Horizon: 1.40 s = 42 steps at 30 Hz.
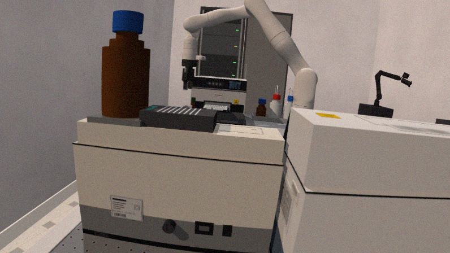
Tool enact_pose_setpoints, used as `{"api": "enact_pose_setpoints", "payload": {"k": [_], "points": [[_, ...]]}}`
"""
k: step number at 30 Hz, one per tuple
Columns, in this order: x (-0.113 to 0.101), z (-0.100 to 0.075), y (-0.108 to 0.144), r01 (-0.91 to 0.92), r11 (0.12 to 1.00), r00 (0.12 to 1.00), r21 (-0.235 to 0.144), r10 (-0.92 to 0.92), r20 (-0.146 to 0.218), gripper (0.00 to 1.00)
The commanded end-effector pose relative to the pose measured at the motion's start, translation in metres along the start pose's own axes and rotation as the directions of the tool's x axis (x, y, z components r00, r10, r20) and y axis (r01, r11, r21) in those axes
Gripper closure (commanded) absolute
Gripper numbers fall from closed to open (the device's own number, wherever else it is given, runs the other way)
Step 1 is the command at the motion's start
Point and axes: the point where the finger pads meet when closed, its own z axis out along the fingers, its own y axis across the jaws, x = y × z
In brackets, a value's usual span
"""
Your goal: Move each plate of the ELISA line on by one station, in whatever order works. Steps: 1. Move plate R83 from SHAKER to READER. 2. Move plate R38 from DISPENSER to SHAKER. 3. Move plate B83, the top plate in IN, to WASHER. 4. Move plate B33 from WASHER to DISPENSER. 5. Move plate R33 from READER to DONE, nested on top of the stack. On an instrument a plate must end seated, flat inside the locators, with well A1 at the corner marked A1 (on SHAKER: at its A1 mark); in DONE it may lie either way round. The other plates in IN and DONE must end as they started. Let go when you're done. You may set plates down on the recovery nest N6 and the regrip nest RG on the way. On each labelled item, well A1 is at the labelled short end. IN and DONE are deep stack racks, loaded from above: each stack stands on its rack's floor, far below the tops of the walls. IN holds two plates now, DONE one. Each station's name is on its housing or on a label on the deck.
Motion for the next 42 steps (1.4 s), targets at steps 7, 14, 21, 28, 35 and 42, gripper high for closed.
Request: {"api": "enact_pose_setpoints", "payload": {"k": [7, 14, 21, 28, 35, 42], "points": [[0.000, 0.000, -0.002, 0.001, 1.000, 1.000, 0.002, -0.001, 0.000, 0.00], [0.000, 0.000, -0.002, 0.001, 1.000, 1.000, 0.002, -0.001, 0.000, 0.00], [0.019, -0.001, 0.000, 0.007, 1.000, 1.000, -0.003, -0.007, 0.006, 0.00], [0.042, -0.001, 0.000, 0.006, 1.000, 1.000, -0.003, -0.006, 0.006, 0.00], [0.056, -0.001, -0.001, 0.006, 1.000, 1.000, -0.002, -0.006, 0.006, 0.00], [0.056, 0.000, -0.002, 0.001, 1.000, 1.000, 0.002, -0.001, 0.000, 0.00]]}}
